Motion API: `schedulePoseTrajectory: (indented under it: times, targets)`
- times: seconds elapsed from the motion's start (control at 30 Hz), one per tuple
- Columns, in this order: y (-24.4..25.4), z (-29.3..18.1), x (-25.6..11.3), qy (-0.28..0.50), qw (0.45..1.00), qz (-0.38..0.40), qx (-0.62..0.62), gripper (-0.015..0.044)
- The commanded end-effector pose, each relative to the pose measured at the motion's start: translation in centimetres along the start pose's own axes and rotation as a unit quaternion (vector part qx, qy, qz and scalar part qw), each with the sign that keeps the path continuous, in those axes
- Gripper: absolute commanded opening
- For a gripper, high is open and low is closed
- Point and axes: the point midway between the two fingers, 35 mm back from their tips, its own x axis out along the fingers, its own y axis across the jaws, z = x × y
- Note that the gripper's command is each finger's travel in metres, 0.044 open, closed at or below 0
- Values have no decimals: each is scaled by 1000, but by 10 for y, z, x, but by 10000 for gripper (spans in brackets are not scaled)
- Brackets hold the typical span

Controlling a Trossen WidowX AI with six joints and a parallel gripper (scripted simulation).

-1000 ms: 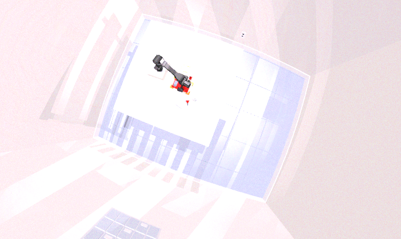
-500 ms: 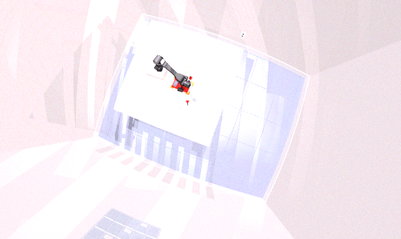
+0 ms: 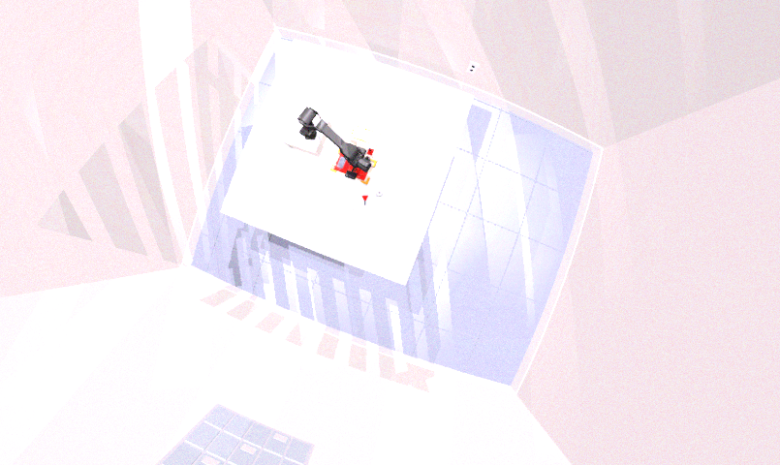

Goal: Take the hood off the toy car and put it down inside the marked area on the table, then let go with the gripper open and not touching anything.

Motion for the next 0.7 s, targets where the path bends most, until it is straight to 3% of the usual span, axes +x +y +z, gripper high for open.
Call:
schedulePoseTrajectory:
  times: [0.0,0.67]
  targets:
    - [0,-1,5,3,1000,-1,3,440]
    - [0,-1,14,3,1000,-1,3,440]
